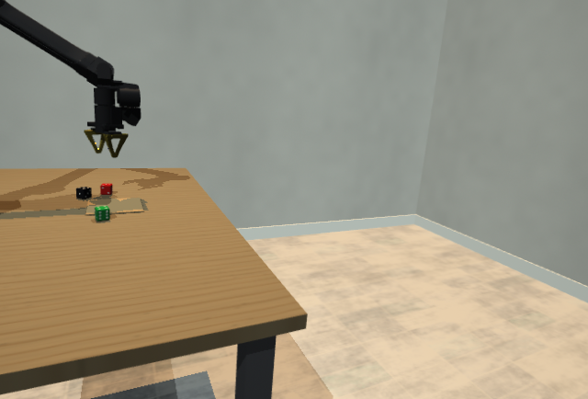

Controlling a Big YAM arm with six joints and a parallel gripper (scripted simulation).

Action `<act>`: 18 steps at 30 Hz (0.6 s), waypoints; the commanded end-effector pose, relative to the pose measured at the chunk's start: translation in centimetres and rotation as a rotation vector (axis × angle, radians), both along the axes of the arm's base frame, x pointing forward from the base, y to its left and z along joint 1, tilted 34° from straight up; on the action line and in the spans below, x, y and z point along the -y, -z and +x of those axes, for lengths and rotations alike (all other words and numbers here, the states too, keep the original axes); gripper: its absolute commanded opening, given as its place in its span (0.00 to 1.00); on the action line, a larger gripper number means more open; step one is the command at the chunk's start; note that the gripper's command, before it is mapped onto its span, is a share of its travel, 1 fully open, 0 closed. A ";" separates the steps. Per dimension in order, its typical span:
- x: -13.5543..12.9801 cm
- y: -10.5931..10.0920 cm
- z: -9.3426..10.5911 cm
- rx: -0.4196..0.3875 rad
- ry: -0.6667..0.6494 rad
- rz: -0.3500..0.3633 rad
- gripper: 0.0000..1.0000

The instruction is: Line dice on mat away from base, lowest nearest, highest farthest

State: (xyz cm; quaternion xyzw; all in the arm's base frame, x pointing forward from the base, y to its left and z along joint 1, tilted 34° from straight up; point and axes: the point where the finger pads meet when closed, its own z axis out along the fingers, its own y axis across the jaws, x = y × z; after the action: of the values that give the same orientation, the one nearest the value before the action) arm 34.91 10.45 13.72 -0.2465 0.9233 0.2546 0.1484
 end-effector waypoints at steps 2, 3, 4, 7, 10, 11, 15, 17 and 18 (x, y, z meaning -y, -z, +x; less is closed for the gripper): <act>-0.5 0.8 0.3 0.103 -0.167 -0.031 1.00; -0.5 0.8 0.3 0.103 -0.167 -0.031 1.00; -0.5 0.8 0.3 0.103 -0.167 -0.031 1.00; -0.9 1.3 0.3 0.194 -0.306 -0.055 1.00; -1.1 1.6 0.3 0.249 -0.390 -0.070 1.00; -1.1 1.6 0.3 0.251 -0.394 -0.070 1.00; -1.4 2.1 0.4 0.337 -0.525 -0.093 1.00; -1.6 2.3 0.4 0.374 -0.582 -0.103 1.00; -1.6 2.4 0.4 0.395 -0.614 -0.108 1.00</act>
State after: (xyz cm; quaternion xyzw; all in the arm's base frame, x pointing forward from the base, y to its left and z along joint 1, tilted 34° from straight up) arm 35.20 11.63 12.00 -0.5000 0.8142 0.2015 0.2154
